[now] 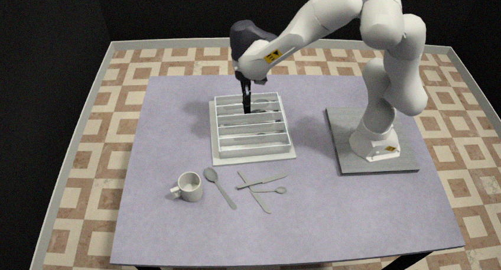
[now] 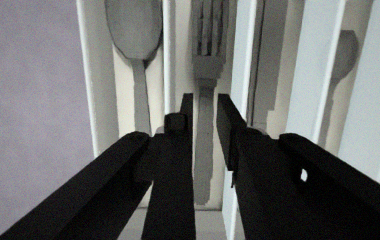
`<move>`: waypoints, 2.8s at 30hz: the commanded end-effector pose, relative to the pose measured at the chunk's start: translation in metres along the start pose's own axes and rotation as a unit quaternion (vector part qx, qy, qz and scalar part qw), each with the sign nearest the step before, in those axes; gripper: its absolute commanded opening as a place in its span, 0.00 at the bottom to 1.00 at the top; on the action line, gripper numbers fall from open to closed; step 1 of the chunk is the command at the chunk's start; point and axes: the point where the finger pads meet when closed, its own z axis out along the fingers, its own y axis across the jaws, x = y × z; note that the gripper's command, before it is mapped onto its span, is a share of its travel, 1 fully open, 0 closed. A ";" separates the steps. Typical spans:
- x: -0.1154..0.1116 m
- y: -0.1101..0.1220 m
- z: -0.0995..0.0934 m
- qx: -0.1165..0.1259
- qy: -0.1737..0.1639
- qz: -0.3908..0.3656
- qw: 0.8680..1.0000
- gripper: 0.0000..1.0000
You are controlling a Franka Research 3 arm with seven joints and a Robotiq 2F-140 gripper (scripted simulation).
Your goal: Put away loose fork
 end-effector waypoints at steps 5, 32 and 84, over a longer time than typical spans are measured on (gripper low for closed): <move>0.005 0.001 -0.033 -0.001 0.005 0.007 1.000 0.21; 0.005 0.000 -0.088 -0.001 0.000 -0.004 1.000 1.00; 0.005 0.000 -0.088 -0.001 0.000 -0.004 1.000 1.00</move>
